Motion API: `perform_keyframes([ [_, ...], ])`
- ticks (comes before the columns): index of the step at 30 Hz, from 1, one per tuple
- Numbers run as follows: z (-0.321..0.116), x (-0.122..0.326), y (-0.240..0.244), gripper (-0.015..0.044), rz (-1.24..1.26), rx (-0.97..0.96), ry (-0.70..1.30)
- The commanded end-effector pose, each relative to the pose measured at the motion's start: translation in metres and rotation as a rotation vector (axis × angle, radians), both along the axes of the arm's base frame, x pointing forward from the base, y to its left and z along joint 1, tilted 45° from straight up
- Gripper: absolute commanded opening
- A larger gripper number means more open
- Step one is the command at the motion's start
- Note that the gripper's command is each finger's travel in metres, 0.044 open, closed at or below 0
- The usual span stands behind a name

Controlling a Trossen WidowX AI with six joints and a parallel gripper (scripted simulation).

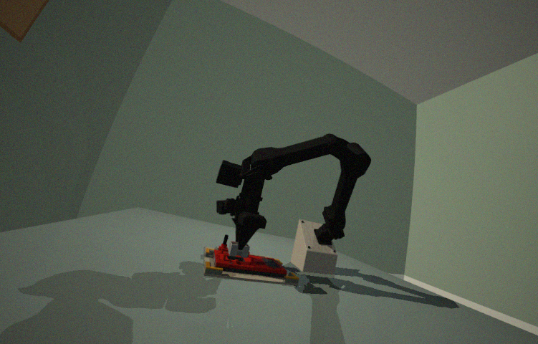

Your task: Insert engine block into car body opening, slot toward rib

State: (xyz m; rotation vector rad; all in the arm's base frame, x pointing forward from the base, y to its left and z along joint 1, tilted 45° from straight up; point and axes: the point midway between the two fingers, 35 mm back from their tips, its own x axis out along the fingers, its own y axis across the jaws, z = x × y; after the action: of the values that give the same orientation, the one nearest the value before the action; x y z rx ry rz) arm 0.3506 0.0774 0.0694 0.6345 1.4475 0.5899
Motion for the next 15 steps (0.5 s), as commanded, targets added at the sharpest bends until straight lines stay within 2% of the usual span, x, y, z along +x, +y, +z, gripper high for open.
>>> perform_keyframes([
  [1, 0.01, 0.004, -0.011, 0.0, -0.003, -0.008, -0.013],
  [15, 0.041, 0.002, -0.043, 0.0, -0.003, -0.011, -0.012],
])
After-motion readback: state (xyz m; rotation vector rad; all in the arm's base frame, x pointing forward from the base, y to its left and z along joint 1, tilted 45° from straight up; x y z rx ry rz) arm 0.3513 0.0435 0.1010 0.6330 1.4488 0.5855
